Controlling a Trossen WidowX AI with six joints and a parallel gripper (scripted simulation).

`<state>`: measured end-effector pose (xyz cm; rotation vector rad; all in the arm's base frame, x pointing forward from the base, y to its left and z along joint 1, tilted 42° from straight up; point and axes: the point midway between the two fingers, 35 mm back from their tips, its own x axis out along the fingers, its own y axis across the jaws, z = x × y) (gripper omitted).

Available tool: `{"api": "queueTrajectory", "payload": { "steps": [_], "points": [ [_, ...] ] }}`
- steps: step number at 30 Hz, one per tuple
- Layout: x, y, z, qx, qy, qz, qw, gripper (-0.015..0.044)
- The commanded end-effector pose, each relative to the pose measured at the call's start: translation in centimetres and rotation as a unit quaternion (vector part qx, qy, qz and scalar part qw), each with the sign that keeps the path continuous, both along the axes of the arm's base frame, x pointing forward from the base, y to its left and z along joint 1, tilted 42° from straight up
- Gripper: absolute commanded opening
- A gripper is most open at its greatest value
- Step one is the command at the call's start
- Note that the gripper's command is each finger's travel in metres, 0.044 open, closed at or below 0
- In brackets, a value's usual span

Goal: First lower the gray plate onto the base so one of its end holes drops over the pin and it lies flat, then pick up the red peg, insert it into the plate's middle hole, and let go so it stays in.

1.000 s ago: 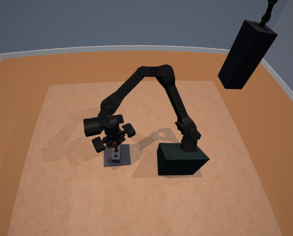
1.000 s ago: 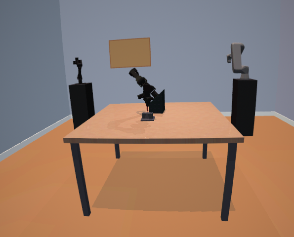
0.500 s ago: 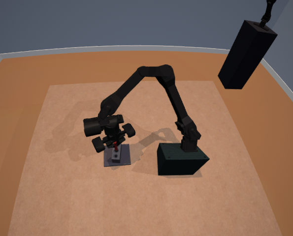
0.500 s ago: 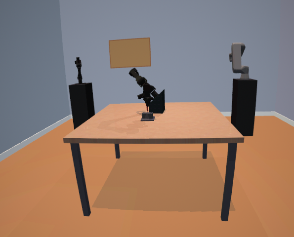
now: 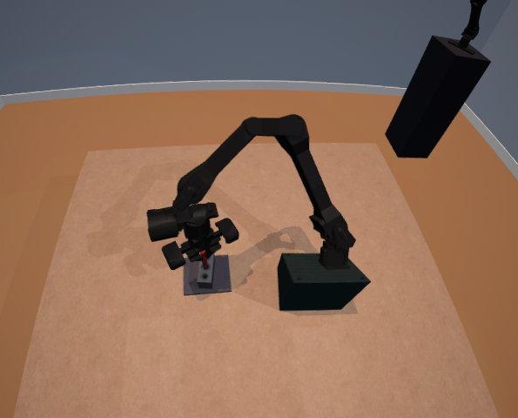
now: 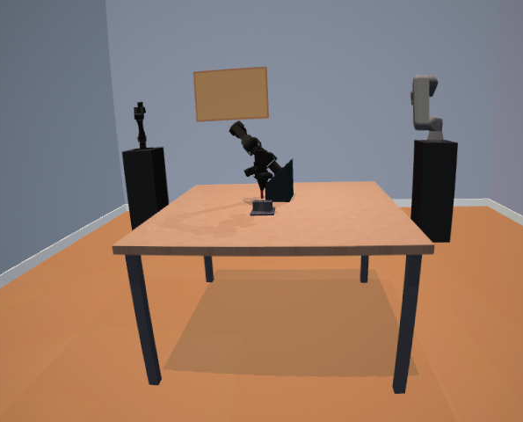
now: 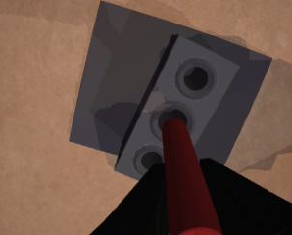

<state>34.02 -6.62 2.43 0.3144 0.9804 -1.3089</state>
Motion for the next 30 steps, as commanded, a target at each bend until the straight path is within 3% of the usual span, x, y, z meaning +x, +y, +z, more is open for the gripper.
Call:
{"api": "queueTrajectory", "payload": {
  "steps": [1, 30],
  "points": [
    [-0.04, -0.22, -0.24, -0.001, 0.001, 0.002, 1.000, 0.0000],
    [-0.02, -1.02, -1.04, 0.000, -0.002, 0.001, 1.000, 0.0000]
  ]
}}
